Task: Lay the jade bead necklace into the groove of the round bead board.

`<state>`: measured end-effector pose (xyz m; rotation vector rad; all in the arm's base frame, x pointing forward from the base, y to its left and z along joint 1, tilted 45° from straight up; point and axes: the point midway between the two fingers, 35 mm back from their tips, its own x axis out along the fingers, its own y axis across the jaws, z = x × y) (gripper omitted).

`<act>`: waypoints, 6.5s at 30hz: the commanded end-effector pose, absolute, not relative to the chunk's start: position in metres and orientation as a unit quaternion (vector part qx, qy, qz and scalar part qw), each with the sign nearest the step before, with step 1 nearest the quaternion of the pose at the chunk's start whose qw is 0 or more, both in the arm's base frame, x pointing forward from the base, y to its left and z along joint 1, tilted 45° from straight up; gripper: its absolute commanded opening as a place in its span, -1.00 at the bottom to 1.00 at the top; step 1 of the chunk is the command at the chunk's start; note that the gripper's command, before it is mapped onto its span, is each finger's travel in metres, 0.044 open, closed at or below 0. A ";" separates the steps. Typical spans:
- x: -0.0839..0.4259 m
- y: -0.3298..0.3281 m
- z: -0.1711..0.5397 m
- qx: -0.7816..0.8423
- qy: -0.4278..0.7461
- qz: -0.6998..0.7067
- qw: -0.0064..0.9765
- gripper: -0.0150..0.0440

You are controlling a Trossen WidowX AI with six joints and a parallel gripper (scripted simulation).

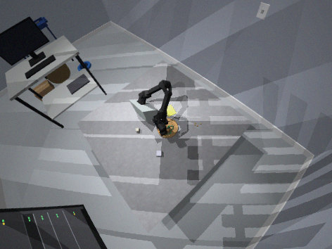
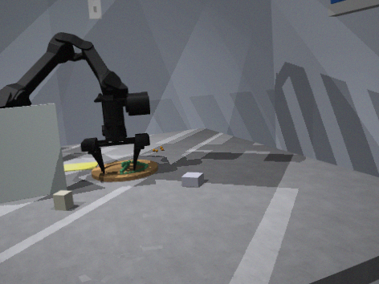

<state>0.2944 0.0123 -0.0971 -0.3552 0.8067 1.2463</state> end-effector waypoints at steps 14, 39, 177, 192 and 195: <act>0.295 0.010 -0.095 -0.163 0.364 0.565 0.723 1.00; 0.295 0.010 -0.095 -0.163 0.364 0.565 0.723 1.00; 0.289 0.013 -0.093 -0.120 0.397 0.542 0.731 -0.49; 0.292 0.016 -0.097 -0.124 0.395 0.542 0.731 -0.05; 0.292 0.016 -0.097 -0.124 0.395 0.542 0.731 0.22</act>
